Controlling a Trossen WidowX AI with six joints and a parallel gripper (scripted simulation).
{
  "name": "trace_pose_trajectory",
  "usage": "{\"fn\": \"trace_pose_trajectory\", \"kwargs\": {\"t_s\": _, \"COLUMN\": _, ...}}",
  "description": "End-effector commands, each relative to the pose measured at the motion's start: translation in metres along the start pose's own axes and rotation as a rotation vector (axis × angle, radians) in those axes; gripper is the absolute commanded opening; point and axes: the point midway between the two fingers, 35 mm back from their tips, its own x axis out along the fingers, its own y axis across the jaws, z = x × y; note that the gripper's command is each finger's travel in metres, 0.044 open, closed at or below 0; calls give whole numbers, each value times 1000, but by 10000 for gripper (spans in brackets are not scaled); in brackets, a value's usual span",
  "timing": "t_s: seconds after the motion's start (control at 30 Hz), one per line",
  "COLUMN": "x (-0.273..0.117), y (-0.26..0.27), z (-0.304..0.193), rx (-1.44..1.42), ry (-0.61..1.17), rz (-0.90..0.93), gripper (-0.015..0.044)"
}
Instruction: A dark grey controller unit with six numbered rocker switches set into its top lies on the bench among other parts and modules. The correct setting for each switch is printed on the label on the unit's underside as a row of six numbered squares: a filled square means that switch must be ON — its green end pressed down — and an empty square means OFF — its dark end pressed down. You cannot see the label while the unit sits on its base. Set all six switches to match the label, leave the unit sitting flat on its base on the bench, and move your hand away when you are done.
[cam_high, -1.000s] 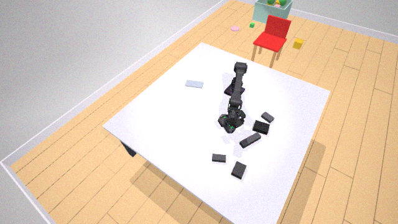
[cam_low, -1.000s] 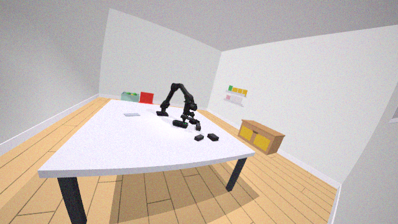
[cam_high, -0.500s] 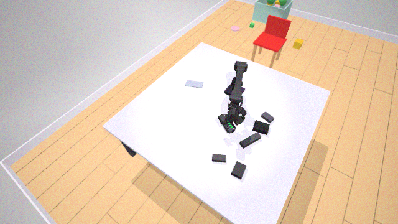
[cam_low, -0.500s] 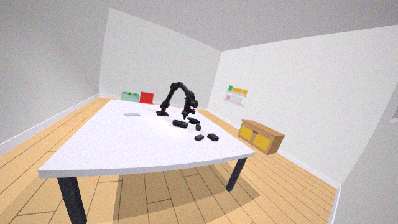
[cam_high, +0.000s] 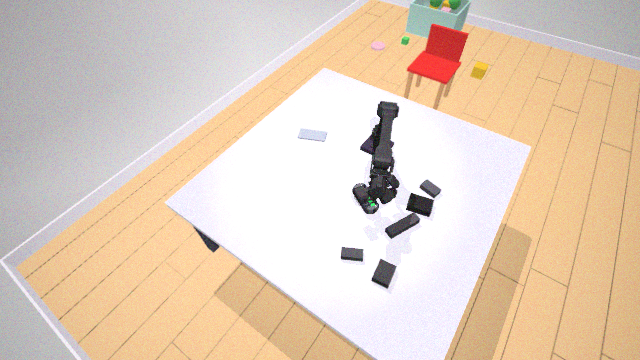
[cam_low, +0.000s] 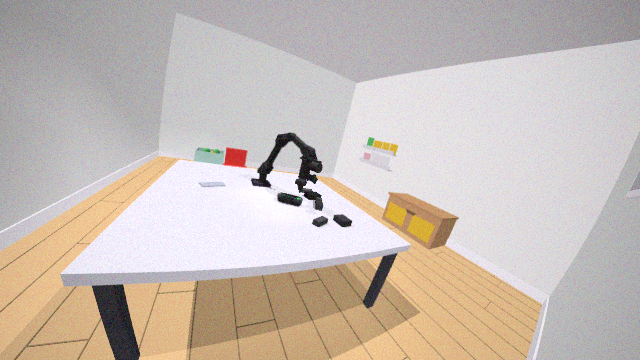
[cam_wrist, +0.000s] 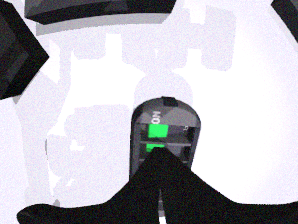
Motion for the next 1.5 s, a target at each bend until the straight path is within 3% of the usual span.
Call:
{"fn": "trace_pose_trajectory", "kwargs": {"t_s": 0.0, "x": 6, "y": 0, "z": 0, "rx": 6, "ry": 3, "rz": 3, "gripper": 0}}
{"fn": "trace_pose_trajectory", "kwargs": {"t_s": 0.73, "x": 39, "y": 0, "z": -1, "rx": 6, "ry": 3, "rz": 3, "gripper": 0}}
{"fn": "trace_pose_trajectory", "kwargs": {"t_s": 1.27, "x": 40, "y": 0, "z": -1, "rx": 6, "ry": 3, "rz": 3, "gripper": 0}}
{"fn": "trace_pose_trajectory", "kwargs": {"t_s": 1.47, "x": -5, "y": 0, "z": 0, "rx": 6, "ry": 3, "rz": 3, "gripper": 0}}
